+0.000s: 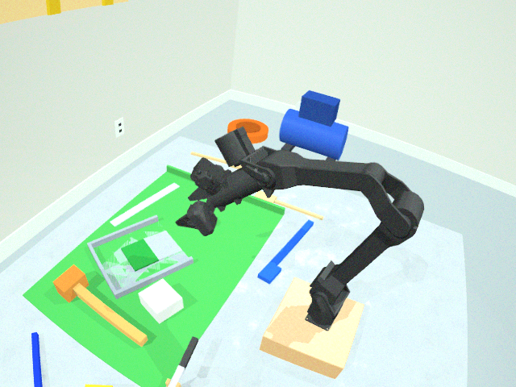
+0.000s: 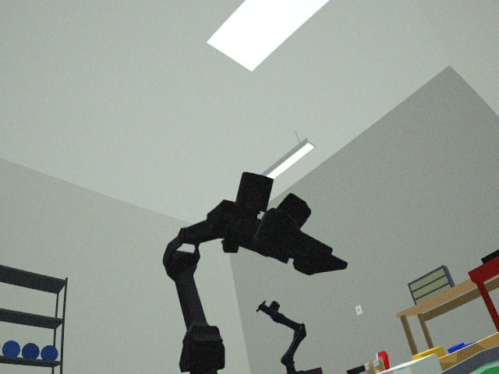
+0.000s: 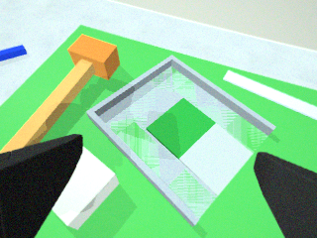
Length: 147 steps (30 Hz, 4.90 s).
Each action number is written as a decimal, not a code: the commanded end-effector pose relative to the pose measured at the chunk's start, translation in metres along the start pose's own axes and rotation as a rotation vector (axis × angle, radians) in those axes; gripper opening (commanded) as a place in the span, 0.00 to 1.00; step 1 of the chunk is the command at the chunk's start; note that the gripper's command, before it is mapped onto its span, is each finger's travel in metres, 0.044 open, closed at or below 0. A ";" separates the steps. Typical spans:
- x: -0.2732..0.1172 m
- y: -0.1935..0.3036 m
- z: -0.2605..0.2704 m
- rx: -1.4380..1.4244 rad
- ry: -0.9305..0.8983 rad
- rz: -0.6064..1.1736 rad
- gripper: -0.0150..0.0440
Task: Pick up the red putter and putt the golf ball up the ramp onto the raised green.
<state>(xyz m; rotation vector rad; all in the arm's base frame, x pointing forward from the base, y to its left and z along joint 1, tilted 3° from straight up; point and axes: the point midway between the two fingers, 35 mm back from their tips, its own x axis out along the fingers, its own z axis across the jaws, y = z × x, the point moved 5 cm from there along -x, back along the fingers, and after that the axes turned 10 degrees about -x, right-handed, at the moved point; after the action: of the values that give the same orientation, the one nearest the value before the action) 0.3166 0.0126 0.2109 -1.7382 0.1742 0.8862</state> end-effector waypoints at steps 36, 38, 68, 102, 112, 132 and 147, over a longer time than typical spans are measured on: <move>0.072 0.073 0.250 -1.227 -0.877 0.373 1.00; 0.076 0.076 0.251 -1.227 -0.877 0.373 1.00; 0.102 0.109 0.256 -1.227 -0.877 0.373 1.00; 0.076 0.069 0.252 -1.227 -0.879 0.363 0.25; 0.038 0.029 0.243 -1.226 -0.880 0.364 0.25; 0.053 0.036 0.149 -0.846 -0.620 0.556 0.25; 0.044 0.049 0.068 -0.469 -0.405 0.678 0.25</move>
<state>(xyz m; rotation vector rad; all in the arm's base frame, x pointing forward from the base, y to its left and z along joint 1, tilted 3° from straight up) 0.2849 0.0876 0.1363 -1.9482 0.2027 1.9386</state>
